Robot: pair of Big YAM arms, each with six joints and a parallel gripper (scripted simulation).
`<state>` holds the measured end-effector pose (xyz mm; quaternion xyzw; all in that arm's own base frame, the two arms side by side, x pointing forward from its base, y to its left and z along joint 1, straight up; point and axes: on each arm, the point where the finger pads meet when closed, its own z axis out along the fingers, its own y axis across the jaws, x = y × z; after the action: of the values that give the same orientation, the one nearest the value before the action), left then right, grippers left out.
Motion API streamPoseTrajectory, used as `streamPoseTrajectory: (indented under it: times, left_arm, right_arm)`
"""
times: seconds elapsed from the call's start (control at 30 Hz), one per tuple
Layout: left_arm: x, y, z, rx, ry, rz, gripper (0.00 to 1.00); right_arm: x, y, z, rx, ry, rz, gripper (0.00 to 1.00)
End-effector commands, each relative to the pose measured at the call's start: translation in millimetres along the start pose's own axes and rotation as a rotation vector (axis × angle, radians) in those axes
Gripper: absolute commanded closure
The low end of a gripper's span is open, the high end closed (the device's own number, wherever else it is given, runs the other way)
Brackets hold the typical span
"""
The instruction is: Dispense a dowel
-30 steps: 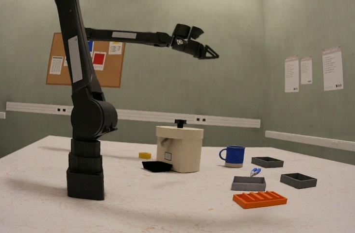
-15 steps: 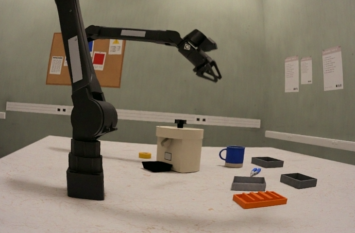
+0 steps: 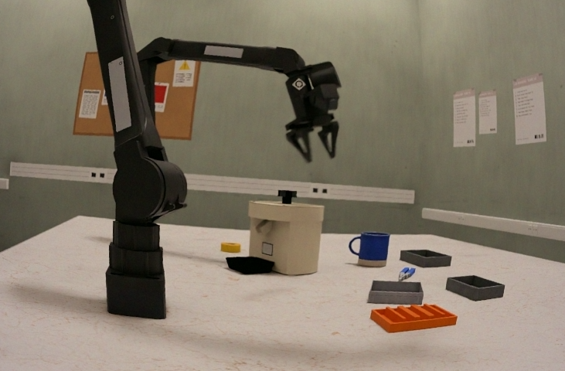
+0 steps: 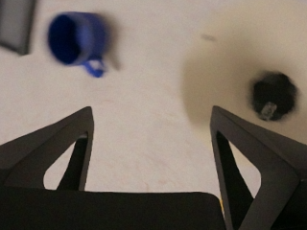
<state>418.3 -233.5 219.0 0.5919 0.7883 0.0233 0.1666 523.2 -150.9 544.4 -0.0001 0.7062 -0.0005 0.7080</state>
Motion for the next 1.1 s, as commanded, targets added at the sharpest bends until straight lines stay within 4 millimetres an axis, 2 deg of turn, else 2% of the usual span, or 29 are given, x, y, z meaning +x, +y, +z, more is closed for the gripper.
streamPoseTrajectory:
  times: [0.0,0.03,0.13,0.3,0.4,0.43,0.47,0.5,0.6,0.63,0.67,1.07]
  left_arm:
    - [-17.5,-8.6,-4.1,0.057,0.04,0.148,0.31]
    - [-17.5,-8.6,-4.1,0.057,0.04,0.148,0.31]
    - [-16.3,-36.2,1.4,0.147,0.102,0.255,0.31]
    - [-13.5,-65.5,4.1,0.246,0.169,0.357,0.31]
    - [-10.5,-69.8,5.2,0.267,0.185,0.36,0.31]
    - [-8.2,-62.7,-0.2,0.248,0.176,0.336,0.31]
    - [-7.5,-59.8,4.4,0.248,0.179,0.316,0.31]
    - [3.6,-90.2,22.0,0.308,0.222,0.344,0.31]
    - [3.3,-89.9,21.6,0.308,0.222,0.344,0.31]
    - [-6.6,-74.7,13.0,0.265,0.185,0.329,0.31]
    - [1.1,-80.8,26.8,0.28,0.2,0.331,0.31]
    - [10.1,-80.0,45.0,0.278,0.198,0.322,0.31]
  right_arm:
    - [-23.7,1.7,3.2,-0.004,-0.038,-0.018,0.0]
    - [-23.7,1.7,3.2,-0.004,-0.038,-0.018,0.0]
    - [-23.7,1.7,3.3,-0.004,-0.038,-0.018,0.0]
    - [-23.7,1.7,3.2,-0.004,-0.038,-0.018,0.0]
    - [-23.7,1.7,3.3,-0.004,-0.038,-0.018,0.0]
    - [-23.7,1.7,3.3,-0.004,-0.038,-0.018,0.0]
    - [-23.7,1.7,3.3,-0.004,-0.038,-0.018,0.0]
    - [-23.7,1.7,3.3,-0.004,-0.038,-0.018,0.0]
    - [-23.7,1.7,3.3,-0.004,-0.038,-0.018,0.0]
    - [-23.7,1.7,3.3,-0.004,-0.038,-0.018,0.0]
    - [-23.7,1.7,3.3,-0.004,-0.038,-0.018,0.0]
    - [-23.7,1.7,3.3,-0.004,-0.038,-0.018,0.0]
